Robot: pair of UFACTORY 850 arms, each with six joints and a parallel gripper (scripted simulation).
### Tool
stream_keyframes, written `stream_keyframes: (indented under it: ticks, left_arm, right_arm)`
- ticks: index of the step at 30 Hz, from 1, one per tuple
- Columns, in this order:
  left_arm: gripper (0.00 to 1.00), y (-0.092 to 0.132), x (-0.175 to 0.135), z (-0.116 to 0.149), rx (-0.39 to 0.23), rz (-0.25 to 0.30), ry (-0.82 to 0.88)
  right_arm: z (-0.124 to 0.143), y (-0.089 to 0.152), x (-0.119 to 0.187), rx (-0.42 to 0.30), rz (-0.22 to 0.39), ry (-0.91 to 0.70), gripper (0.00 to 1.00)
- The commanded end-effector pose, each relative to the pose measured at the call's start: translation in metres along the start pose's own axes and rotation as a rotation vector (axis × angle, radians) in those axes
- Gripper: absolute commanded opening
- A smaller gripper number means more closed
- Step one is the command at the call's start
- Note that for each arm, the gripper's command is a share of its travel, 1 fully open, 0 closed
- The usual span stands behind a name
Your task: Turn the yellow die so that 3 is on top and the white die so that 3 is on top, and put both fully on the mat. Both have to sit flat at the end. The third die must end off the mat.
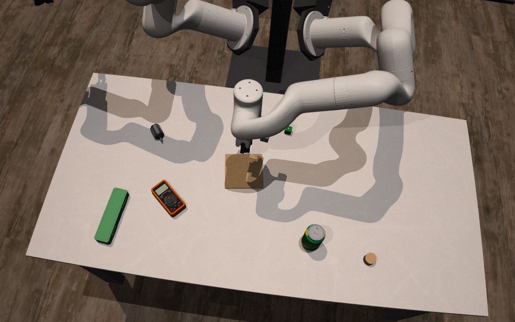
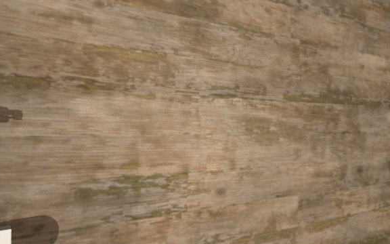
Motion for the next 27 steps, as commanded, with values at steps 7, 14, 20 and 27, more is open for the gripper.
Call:
stream_keyframes:
  ticks: [7, 14, 20, 27]
  left_arm:
    - [0.22, 0.0005, 0.0028, -0.0109, -0.003, -0.006, -0.178]
    - [0.22, 0.0005, 0.0028, -0.0109, -0.003, -0.006, -0.179]
    - [0.22, 0.0005, 0.0028, -0.0109, -0.003, -0.006, -0.179]
    - [0.22, -0.0005, 0.0028, -0.0109, -0.003, -0.006, -0.182]
  right_arm:
    - [-0.0003, 0.0009, 0.0000, 0.002, -0.001, 0.000, 1.00]
    - [-0.0003, 0.0009, 0.0000, 0.002, -0.001, 0.000, 1.00]
    - [-0.0003, 0.0009, 0.0000, 0.002, -0.001, 0.000, 1.00]
    - [-0.0003, 0.0009, 0.0000, 0.002, -0.001, 0.000, 1.00]
Point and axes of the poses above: on each arm, the point where the finger pads meet when closed, its own y axis back along the fingers, its own x axis across the jaws, z = x × y, the point moved 4 cm from there along y, back along the fingers, and after that the axes turned 12 degrees about -y, right-handed, at the moved point
